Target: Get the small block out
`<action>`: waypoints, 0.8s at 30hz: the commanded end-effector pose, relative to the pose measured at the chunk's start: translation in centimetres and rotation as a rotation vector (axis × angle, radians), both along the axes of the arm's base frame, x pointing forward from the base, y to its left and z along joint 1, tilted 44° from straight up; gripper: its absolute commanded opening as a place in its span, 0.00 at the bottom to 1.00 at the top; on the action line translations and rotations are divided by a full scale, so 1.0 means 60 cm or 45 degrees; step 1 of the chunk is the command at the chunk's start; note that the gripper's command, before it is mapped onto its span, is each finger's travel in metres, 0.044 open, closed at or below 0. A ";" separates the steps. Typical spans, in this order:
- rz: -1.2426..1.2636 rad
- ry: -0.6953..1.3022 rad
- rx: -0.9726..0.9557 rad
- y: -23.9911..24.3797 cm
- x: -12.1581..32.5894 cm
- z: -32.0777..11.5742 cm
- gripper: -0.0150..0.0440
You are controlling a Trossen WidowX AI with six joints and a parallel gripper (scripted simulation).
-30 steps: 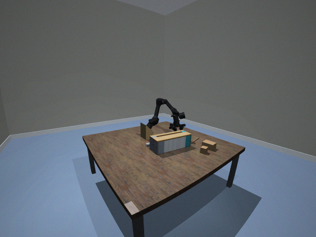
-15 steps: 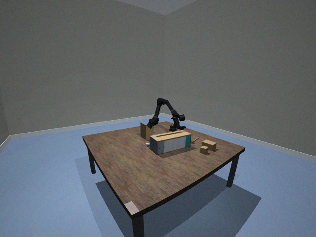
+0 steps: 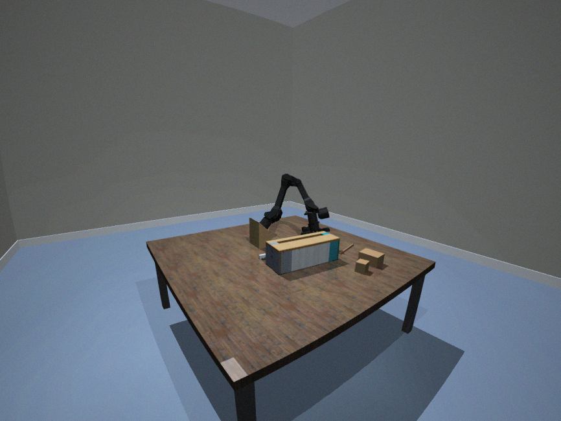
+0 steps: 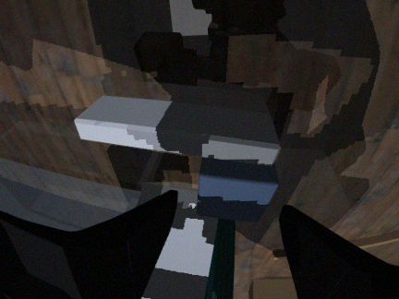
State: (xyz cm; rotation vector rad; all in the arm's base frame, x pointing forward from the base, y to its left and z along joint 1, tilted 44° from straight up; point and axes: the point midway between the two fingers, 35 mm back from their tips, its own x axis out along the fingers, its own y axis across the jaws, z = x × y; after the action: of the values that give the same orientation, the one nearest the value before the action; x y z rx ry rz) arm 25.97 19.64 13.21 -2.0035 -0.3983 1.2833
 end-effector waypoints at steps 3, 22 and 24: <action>-0.006 0.004 -0.002 0.012 0.000 -0.015 0.74; -0.004 0.004 -0.004 0.001 0.002 -0.003 0.25; -0.002 0.005 -0.006 -0.012 0.001 0.010 0.25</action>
State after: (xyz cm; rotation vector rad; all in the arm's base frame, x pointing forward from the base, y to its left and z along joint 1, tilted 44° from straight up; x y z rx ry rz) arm 25.83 19.92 12.19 -1.9993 -0.3783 1.3093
